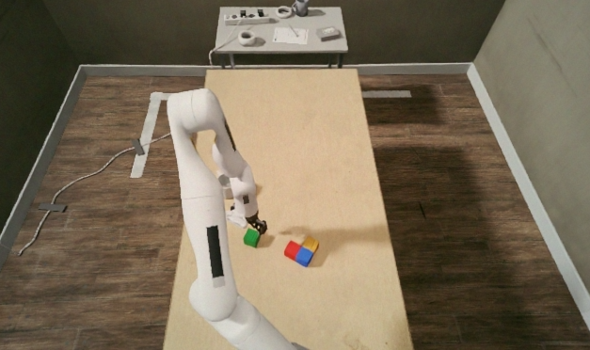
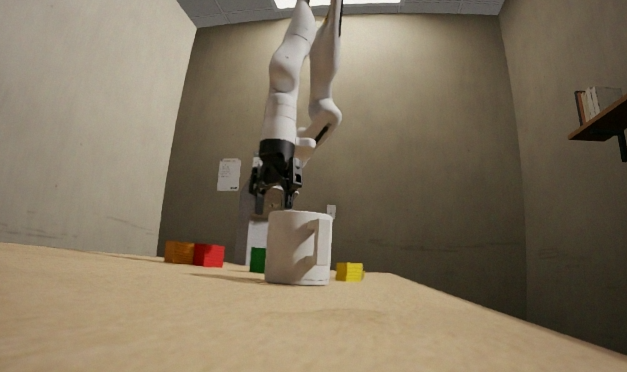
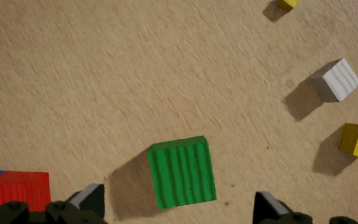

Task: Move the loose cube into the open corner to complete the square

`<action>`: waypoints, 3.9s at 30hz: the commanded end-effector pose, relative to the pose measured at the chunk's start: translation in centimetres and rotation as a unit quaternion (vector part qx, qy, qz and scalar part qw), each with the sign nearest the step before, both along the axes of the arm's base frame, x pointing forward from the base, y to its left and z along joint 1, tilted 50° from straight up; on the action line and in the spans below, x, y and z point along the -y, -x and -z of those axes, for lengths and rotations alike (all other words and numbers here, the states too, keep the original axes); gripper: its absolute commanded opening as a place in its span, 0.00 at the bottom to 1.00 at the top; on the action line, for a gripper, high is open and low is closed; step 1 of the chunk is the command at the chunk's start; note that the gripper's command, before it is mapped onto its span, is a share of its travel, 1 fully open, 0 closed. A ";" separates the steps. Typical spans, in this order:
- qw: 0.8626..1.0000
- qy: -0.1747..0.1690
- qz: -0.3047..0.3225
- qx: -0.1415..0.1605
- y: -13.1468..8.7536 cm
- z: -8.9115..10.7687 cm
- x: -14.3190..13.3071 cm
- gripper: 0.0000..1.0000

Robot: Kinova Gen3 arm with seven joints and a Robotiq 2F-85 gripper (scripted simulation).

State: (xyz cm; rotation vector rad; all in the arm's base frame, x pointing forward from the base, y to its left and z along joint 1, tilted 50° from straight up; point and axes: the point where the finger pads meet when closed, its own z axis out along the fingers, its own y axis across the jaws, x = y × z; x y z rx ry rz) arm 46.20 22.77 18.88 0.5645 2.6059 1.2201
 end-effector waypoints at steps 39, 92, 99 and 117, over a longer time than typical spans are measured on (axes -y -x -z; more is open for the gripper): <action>0.828 -0.190 0.356 -0.388 0.0 -0.1 0.0 1.00; 0.779 -0.214 0.399 -0.434 -0.1 -0.1 0.0 0.81; 0.779 -0.214 0.399 -0.434 -0.1 -0.1 0.0 0.81; 0.779 -0.214 0.399 -0.435 -0.4 0.5 -0.7 0.81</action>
